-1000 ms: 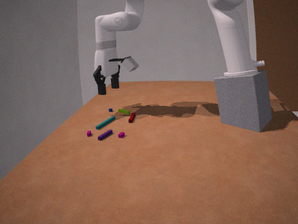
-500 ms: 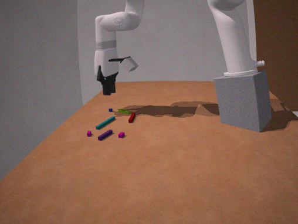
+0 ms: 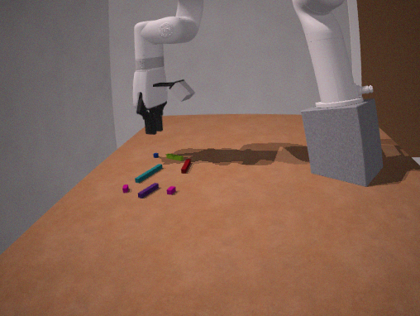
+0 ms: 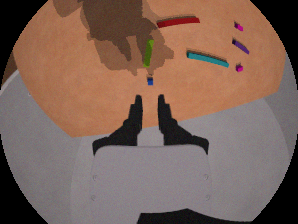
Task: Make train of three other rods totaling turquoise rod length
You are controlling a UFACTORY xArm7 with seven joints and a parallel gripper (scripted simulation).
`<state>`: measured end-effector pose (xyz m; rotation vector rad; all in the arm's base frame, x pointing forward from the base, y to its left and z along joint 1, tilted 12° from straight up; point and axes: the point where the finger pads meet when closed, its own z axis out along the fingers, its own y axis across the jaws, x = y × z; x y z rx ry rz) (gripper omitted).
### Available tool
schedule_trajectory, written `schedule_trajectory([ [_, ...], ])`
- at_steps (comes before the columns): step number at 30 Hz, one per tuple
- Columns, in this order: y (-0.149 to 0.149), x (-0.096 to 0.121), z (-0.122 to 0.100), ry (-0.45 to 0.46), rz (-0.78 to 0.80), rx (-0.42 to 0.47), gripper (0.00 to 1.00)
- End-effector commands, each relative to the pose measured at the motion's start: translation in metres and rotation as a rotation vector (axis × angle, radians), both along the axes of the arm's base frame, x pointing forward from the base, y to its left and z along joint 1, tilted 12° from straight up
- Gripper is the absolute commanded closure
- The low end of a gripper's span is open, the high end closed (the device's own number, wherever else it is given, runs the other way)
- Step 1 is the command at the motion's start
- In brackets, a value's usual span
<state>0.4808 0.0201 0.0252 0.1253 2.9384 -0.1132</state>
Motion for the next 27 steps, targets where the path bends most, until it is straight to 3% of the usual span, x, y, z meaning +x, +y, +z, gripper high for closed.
schedule_trajectory([
  [1,0.0004,0.0013,0.0014,-0.004,0.0,0.001,0.76],
  [27,-0.0003,0.0032,-0.0083,-0.004,0.0,0.001,0.76],
])
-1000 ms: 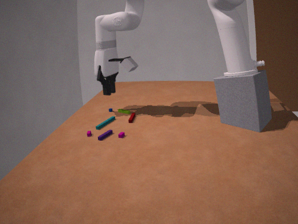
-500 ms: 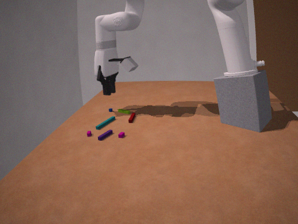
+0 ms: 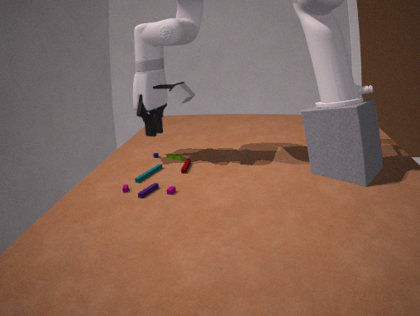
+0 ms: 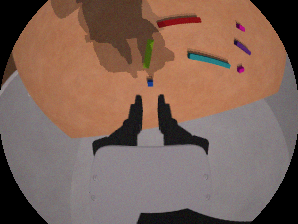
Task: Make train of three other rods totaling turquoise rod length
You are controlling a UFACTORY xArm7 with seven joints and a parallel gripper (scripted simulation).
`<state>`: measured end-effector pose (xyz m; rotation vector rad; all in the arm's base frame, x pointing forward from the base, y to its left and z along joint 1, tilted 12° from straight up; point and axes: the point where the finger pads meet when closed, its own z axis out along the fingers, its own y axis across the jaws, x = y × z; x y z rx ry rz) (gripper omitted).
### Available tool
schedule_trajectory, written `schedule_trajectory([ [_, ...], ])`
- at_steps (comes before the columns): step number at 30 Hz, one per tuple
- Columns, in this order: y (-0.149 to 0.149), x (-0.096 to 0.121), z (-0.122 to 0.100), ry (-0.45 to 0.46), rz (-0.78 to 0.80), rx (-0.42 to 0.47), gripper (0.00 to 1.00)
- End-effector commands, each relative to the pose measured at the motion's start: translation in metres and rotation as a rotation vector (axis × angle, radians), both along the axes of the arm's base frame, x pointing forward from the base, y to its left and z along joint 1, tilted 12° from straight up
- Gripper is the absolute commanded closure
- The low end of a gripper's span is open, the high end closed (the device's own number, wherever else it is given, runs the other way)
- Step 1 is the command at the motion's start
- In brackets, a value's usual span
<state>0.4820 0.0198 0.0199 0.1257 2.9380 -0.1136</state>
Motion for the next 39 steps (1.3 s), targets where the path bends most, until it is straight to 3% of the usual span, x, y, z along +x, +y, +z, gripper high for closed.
schedule_trajectory([
  [1,0.0,0.002,-0.004,-0.003,0.0,0.001,0.76],
  [26,-0.002,0.009,-0.038,-0.003,0.0,0.001,0.76],
  [39,-0.003,0.01,-0.044,-0.003,0.0,0.001,0.76],
])
